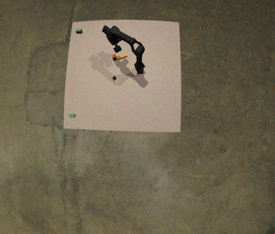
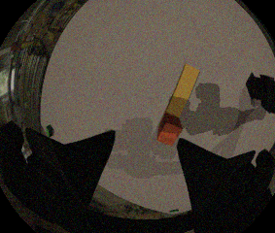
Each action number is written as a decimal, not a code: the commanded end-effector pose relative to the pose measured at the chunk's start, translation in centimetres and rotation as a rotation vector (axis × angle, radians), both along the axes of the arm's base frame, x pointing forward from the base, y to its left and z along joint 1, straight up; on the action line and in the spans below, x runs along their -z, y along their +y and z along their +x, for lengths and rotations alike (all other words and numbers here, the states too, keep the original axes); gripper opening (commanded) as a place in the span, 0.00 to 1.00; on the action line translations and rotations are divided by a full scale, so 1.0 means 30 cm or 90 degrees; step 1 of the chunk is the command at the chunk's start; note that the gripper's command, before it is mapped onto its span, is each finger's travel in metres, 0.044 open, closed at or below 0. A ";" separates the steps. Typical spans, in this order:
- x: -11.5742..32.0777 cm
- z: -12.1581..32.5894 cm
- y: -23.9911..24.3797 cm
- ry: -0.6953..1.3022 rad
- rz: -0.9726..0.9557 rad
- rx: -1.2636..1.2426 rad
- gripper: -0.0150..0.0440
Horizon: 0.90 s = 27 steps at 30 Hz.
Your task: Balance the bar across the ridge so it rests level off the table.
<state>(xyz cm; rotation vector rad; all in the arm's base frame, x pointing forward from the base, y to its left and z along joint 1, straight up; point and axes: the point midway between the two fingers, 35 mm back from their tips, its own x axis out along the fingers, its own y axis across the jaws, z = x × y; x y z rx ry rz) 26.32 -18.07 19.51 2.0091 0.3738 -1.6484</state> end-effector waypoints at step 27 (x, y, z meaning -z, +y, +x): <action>0.351 -0.102 0.077 0.120 0.075 0.139 0.79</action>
